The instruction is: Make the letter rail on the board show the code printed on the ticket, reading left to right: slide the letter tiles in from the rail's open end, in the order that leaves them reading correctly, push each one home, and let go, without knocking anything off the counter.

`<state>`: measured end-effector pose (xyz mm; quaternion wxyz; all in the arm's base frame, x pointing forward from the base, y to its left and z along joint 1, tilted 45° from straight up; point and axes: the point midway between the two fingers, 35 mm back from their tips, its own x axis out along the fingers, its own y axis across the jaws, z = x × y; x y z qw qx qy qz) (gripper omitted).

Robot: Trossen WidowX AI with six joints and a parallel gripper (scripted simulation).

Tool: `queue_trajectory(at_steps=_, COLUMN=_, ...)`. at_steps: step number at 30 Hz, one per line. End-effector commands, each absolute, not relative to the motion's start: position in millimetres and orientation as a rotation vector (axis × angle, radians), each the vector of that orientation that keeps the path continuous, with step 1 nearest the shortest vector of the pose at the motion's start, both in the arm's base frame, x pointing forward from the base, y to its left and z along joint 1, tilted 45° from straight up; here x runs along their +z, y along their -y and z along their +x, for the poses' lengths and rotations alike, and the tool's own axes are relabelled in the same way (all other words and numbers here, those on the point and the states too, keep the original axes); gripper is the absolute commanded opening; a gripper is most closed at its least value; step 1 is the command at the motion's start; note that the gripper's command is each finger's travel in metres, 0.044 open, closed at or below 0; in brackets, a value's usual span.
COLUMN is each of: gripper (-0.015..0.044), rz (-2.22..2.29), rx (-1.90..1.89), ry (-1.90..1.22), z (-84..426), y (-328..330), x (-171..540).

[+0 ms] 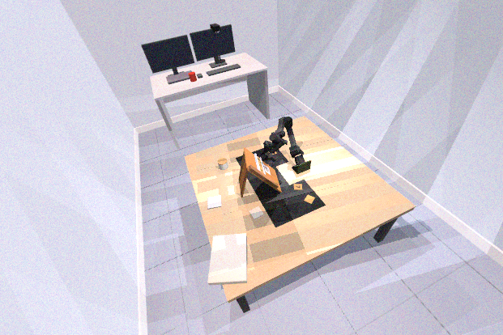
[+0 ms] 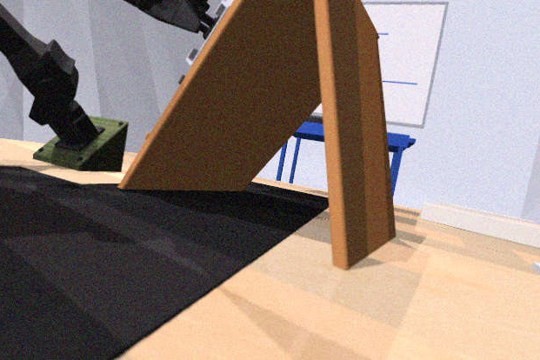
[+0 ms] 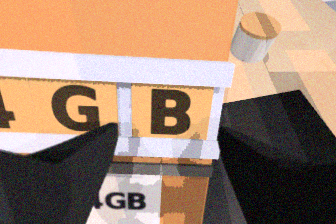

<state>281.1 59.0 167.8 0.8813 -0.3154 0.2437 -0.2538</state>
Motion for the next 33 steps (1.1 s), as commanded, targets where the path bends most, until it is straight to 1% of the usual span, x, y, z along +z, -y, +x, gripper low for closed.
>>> queue_trajectory(at_steps=1, gripper=0.0295, rz=-0.653, rx=-0.532, ry=-0.503, z=279.3, y=-60.9, x=169.0)
queue_trajectory(at_steps=29, gripper=0.0295, rz=-0.653, rx=-0.531, ry=-0.504, z=267.4, y=-72.2, x=175.3)
queue_trajectory(at_steps=33, gripper=0.019, rz=-0.654, rx=-0.529, ry=-0.508, z=266.9, y=-70.1, x=173.7)
